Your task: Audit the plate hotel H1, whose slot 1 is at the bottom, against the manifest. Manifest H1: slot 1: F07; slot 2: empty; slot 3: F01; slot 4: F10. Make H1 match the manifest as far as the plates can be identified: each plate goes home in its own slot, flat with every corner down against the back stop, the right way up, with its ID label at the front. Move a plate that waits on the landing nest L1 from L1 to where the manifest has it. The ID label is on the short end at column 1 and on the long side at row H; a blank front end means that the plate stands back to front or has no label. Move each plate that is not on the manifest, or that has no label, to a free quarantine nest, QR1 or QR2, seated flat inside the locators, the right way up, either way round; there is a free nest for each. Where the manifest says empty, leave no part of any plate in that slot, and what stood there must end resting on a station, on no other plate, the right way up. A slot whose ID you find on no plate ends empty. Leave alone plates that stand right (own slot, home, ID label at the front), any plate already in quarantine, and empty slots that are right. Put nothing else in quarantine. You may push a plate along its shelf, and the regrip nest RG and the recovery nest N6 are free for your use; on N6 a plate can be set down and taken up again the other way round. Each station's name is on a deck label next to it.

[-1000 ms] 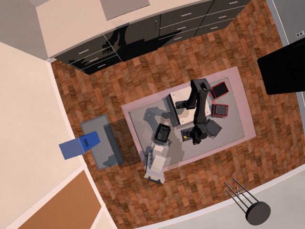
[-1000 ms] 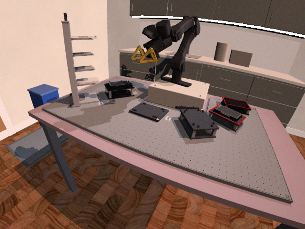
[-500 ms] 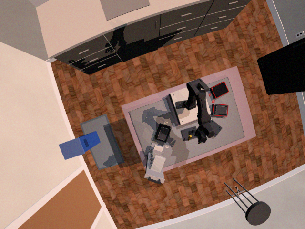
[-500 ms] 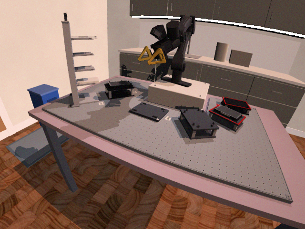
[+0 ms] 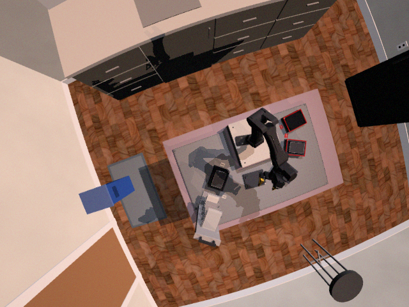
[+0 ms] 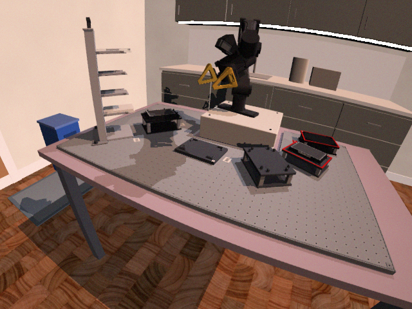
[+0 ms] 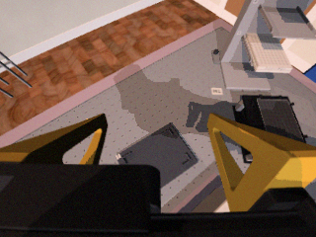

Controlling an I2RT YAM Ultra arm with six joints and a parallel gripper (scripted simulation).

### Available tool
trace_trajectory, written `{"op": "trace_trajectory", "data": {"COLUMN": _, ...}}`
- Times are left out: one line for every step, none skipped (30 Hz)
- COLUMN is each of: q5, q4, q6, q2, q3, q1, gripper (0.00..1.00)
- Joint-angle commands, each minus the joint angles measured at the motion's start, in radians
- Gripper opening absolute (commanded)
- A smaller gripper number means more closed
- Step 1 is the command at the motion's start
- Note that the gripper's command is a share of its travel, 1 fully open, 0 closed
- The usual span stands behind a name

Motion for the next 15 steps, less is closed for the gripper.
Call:
{"op": "trace_trajectory", "data": {"q5": 0.064, "q4": -0.06, "q6": 0.076, "q2": 0.012, "q3": 0.021, "q1": 0.046, "gripper": 1.0}}
{"op": "trace_trajectory", "data": {"q5": 0.075, "q4": -0.072, "q6": 0.093, "q2": 0.019, "q3": 0.027, "q1": 0.063, "gripper": 1.0}}
{"op": "trace_trajectory", "data": {"q5": 0.087, "q4": -0.084, "q6": 0.111, "q2": 0.026, "q3": 0.033, "q1": 0.08, "gripper": 1.0}}
{"op": "trace_trajectory", "data": {"q5": 0.098, "q4": -0.096, "q6": 0.129, "q2": 0.034, "q3": 0.039, "q1": 0.097, "gripper": 1.0}}
{"op": "trace_trajectory", "data": {"q5": 0.109, "q4": -0.108, "q6": 0.147, "q2": 0.042, "q3": 0.046, "q1": 0.113, "gripper": 1.0}}
{"op": "trace_trajectory", "data": {"q5": 0.12, "q4": -0.121, "q6": 0.166, "q2": 0.05, "q3": 0.053, "q1": 0.129, "gripper": 1.0}}
{"op": "trace_trajectory", "data": {"q5": 0.13, "q4": -0.134, "q6": 0.185, "q2": 0.059, "q3": 0.06, "q1": 0.145, "gripper": 1.0}}
{"op": "trace_trajectory", "data": {"q5": 0.14, "q4": -0.147, "q6": 0.204, "q2": 0.068, "q3": 0.068, "q1": 0.161, "gripper": 1.0}}
{"op": "trace_trajectory", "data": {"q5": 0.15, "q4": -0.16, "q6": 0.223, "q2": 0.077, "q3": 0.076, "q1": 0.177, "gripper": 1.0}}
{"op": "trace_trajectory", "data": {"q5": 0.159, "q4": -0.173, "q6": 0.242, "q2": 0.086, "q3": 0.083, "q1": 0.192, "gripper": 1.0}}
{"op": "trace_trajectory", "data": {"q5": 0.168, "q4": -0.187, "q6": 0.262, "q2": 0.096, "q3": 0.092, "q1": 0.207, "gripper": 1.0}}
{"op": "trace_trajectory", "data": {"q5": 0.17, "q4": -0.19, "q6": 0.265, "q2": 0.098, "q3": 0.093, "q1": 0.21, "gripper": 1.0}}
{"op": "trace_trajectory", "data": {"q5": 0.17, "q4": -0.19, "q6": 0.265, "q2": 0.098, "q3": 0.093, "q1": 0.21, "gripper": 1.0}}
{"op": "trace_trajectory", "data": {"q5": 0.17, "q4": -0.19, "q6": 0.265, "q2": 0.098, "q3": 0.093, "q1": 0.21, "gripper": 1.0}}
{"op": "trace_trajectory", "data": {"q5": 0.17, "q4": -0.189, "q6": 0.265, "q2": 0.098, "q3": 0.093, "q1": 0.21, "gripper": 1.0}}
